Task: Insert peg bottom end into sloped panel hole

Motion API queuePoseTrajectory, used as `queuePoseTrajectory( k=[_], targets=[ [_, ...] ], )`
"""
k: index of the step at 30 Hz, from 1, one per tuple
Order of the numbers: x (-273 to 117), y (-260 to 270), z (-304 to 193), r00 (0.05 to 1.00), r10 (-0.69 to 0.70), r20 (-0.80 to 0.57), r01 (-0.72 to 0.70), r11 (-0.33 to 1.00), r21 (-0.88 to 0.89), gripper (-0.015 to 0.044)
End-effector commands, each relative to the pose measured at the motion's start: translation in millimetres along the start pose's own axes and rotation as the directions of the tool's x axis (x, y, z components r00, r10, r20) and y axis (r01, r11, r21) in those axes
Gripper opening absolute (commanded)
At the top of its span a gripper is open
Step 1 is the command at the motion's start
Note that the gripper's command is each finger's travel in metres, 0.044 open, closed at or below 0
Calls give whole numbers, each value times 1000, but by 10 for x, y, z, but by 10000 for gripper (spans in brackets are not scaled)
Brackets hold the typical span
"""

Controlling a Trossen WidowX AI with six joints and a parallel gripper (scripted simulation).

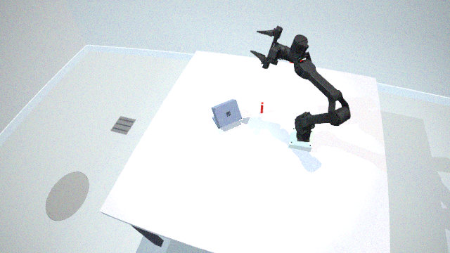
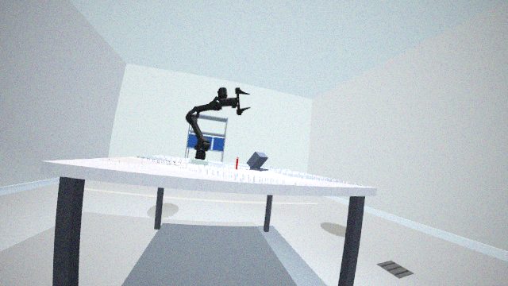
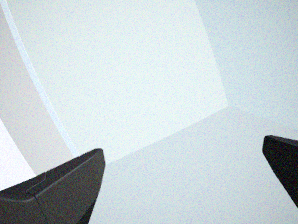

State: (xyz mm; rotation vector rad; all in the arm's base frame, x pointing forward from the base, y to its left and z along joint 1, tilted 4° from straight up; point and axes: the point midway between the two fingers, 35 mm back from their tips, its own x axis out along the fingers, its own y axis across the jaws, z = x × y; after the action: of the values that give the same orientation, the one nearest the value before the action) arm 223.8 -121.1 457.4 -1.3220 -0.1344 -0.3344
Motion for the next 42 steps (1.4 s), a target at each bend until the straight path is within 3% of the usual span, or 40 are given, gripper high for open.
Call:
queuePoseTrajectory(
  k=[1, 11, 21, 31, 42],
  targets=[
    [95, 161, -188, 996, 63, -65, -55, 990, 126, 440],
    [242, 690, -640, 939, 269, -213, -158, 890, 428, 440],
    [242, 1282, -980, 811, 492, -317, -178, 723, 668, 440],
    [96, 1869, -1202, 610, 700, -371, -120, 545, 830, 440],
    [-211, 2432, -1318, 321, 869, -377, 3, 397, 918, 440]
  ],
)
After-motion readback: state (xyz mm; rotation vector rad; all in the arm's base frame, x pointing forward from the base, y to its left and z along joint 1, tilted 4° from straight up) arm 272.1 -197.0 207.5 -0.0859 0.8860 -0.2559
